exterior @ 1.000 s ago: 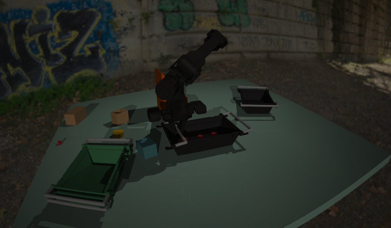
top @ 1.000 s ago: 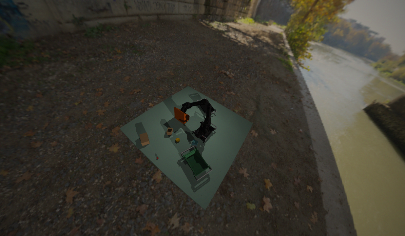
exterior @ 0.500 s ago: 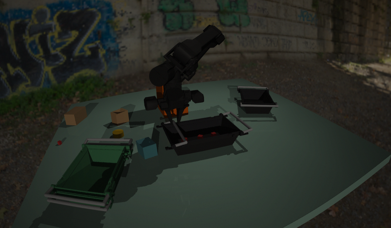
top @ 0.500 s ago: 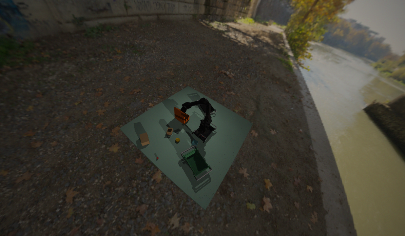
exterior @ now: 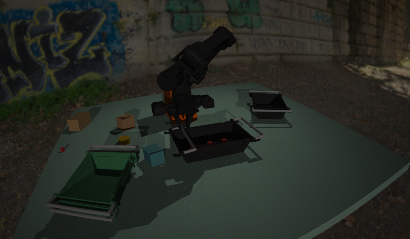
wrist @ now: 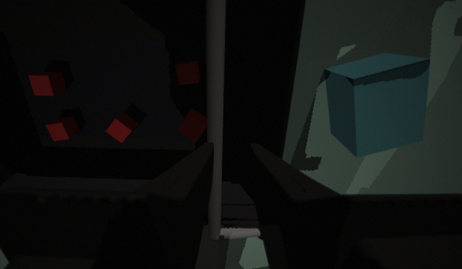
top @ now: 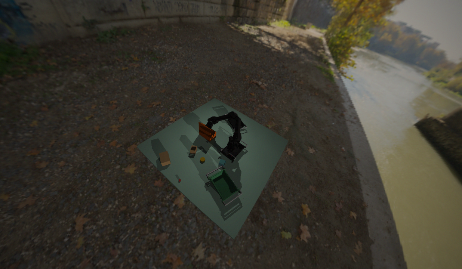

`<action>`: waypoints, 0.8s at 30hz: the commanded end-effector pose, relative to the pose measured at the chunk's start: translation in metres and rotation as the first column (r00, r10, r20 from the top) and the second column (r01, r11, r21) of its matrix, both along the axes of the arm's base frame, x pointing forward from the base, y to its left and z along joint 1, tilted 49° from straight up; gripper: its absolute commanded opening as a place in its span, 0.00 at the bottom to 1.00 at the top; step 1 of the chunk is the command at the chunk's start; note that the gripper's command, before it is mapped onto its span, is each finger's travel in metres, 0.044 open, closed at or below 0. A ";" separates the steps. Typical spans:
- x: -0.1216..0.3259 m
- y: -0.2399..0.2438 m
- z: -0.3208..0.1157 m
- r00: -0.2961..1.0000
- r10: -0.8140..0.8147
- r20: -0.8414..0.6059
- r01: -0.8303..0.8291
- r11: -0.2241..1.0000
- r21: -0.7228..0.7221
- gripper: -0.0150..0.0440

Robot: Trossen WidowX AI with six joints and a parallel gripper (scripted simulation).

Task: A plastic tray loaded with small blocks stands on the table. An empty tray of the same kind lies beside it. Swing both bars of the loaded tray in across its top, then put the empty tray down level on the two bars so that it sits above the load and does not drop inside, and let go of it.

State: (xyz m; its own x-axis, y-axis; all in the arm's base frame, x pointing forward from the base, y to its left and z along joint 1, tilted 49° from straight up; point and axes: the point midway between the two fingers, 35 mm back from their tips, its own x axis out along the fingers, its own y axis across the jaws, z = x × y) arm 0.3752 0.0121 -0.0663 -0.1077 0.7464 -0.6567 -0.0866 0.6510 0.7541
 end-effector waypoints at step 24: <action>0.014 0.062 0.125 1.000 -0.006 0.003 0.006 1.000 -0.028 0.40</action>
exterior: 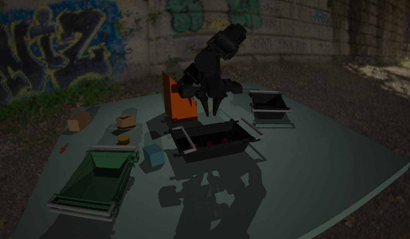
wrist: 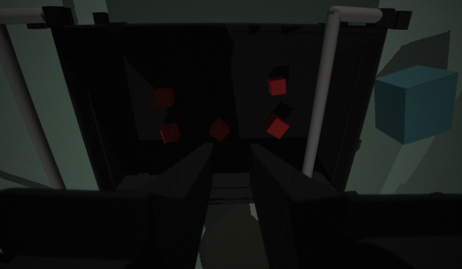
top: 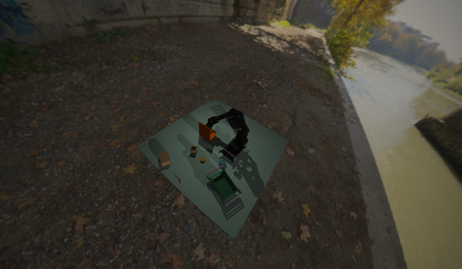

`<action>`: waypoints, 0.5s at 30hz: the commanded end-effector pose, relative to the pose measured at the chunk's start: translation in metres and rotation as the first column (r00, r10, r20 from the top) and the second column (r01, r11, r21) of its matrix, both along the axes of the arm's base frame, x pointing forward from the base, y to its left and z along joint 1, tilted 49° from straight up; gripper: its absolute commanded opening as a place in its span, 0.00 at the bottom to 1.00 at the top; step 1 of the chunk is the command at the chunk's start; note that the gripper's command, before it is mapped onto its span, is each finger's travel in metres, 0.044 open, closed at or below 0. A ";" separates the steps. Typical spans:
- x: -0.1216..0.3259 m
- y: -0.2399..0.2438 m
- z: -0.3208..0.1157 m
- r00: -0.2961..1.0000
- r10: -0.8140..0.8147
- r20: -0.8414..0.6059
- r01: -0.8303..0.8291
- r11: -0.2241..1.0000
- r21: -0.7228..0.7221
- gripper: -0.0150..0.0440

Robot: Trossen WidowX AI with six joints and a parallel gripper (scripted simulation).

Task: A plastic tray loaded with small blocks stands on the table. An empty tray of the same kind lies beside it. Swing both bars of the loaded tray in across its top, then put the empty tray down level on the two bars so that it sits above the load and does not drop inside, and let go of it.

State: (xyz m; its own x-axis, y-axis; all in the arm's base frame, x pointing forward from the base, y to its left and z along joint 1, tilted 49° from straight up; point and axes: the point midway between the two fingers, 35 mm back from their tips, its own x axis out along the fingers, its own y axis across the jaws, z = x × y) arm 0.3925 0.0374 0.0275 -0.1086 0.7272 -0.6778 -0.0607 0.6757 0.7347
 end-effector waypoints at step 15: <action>-0.037 0.124 0.093 1.000 0.018 0.021 -0.019 0.999 0.038 0.40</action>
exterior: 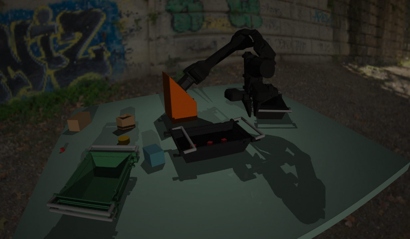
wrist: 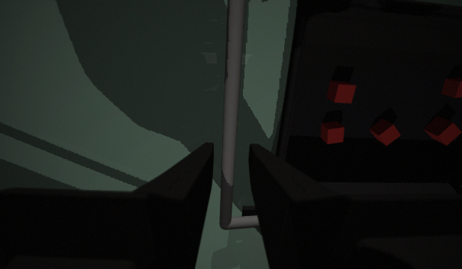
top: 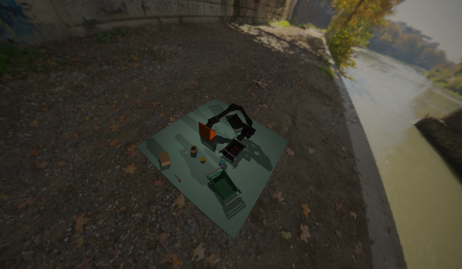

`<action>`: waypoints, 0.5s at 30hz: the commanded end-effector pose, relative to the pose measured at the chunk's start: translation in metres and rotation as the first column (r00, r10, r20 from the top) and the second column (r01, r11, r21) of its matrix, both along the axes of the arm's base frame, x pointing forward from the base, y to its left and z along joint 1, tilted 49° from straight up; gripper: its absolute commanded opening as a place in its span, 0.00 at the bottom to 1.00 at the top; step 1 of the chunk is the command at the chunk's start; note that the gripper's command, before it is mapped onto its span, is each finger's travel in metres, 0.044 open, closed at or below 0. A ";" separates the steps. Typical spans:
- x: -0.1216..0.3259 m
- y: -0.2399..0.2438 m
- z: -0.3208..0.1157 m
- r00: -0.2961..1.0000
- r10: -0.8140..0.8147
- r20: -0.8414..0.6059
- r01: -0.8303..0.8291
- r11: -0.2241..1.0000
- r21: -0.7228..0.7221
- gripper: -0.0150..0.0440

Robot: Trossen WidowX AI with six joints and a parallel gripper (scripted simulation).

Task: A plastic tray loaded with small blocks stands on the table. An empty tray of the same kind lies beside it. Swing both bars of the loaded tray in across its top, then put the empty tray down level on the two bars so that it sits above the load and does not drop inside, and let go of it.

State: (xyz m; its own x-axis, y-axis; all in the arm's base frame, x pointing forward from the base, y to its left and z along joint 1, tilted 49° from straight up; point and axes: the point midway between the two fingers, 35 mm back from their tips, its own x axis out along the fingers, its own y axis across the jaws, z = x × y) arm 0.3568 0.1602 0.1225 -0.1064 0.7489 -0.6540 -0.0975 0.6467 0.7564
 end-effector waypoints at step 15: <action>-0.008 0.045 -0.039 1.000 -0.005 -0.009 0.005 1.000 0.005 0.40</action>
State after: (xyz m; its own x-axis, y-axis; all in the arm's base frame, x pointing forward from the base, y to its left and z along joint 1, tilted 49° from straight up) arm 0.3507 0.2009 0.0900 -0.1042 0.7529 -0.6499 -0.0979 0.6425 0.7600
